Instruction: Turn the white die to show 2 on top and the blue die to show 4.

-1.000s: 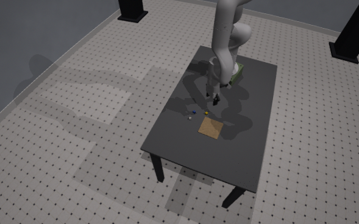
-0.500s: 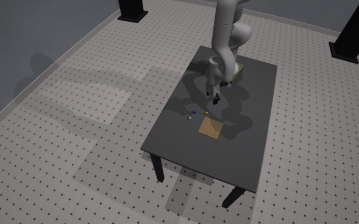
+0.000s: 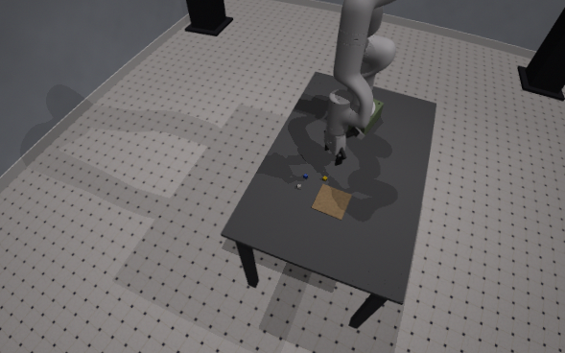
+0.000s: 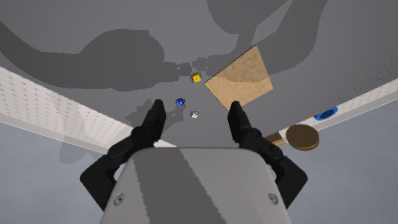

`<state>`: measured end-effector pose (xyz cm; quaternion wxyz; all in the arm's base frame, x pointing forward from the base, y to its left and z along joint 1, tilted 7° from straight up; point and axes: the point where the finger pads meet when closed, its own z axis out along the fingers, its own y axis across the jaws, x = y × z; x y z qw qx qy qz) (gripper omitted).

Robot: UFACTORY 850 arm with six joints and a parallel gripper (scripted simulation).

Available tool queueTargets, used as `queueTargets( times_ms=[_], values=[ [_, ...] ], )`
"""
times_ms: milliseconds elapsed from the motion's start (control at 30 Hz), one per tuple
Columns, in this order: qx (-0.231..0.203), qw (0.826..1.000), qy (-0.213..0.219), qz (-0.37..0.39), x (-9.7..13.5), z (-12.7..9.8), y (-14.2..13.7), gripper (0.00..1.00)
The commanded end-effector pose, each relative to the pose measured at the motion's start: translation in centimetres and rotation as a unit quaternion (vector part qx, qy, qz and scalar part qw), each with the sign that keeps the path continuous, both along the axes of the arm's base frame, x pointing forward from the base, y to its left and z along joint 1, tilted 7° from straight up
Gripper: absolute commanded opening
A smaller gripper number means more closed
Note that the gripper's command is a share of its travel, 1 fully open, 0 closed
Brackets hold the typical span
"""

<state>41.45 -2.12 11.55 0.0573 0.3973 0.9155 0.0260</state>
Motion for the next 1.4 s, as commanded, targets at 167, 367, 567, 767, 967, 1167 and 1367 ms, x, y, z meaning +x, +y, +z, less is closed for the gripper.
queueTargets(
  times_ms=[167, 367, 567, 767, 967, 1167, 1367],
  values=[
    [-0.018, 1.000, 0.005, -0.003, 0.1, 0.1, 0.0, 1.00],
    [-0.018, 1.000, 0.005, -0.003, 0.1, 0.1, 0.0, 1.00],
    [-0.018, 1.000, 0.005, -0.003, 0.1, 0.1, 0.0, 1.00],
    [-0.018, 1.000, 0.005, -0.003, 0.1, 0.1, 0.0, 1.00],
    [-0.016, 0.999, 0.004, -0.039, 2.4, 0.2, -2.0, 1.00],
    [-0.016, 0.999, 0.004, -0.039, 2.4, 0.2, -2.0, 1.00],
    [-0.012, 0.997, 0.004, -0.072, 4.5, 0.3, -4.0, 1.00]
  ],
)
